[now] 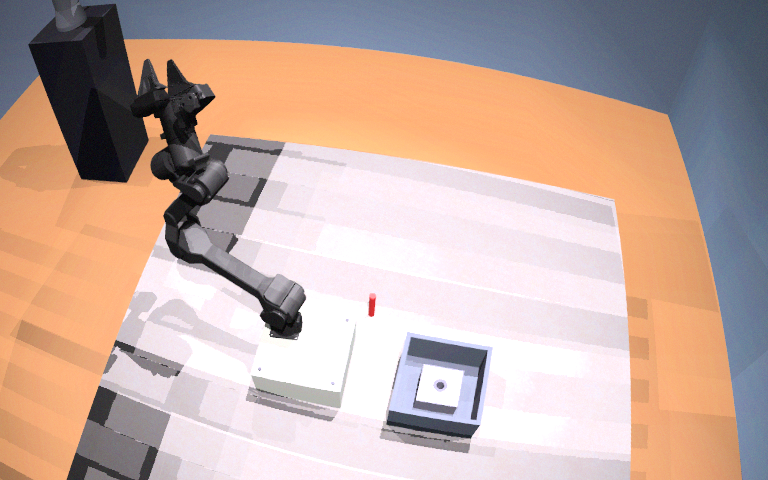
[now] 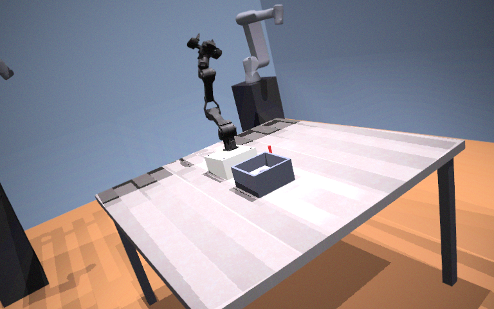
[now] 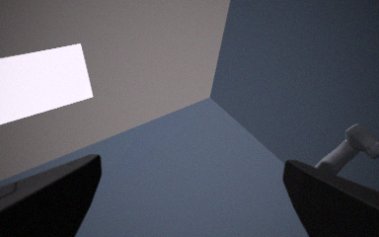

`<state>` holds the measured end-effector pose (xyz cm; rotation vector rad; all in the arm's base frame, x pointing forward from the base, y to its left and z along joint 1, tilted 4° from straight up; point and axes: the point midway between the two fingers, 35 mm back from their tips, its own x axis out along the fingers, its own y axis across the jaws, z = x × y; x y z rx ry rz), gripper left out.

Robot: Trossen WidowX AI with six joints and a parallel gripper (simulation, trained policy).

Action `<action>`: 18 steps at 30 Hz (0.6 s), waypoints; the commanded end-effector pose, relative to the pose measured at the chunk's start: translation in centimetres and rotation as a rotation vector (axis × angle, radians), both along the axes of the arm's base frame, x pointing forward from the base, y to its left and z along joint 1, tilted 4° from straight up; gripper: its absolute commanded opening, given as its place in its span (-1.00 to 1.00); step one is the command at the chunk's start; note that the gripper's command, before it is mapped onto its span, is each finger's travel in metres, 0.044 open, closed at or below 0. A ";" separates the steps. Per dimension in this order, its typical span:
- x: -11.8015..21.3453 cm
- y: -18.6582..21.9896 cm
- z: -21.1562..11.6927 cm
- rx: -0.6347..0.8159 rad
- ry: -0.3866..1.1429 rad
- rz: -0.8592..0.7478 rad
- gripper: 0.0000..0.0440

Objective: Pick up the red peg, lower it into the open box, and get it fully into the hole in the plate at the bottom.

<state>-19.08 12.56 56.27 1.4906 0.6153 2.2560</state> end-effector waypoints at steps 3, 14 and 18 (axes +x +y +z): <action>1.0 -0.9 0.6 0.015 0.070 0.075 1.00; 5.8 -4.2 2.8 0.083 0.338 0.336 1.00; 7.9 -5.4 3.3 0.116 0.431 0.433 1.00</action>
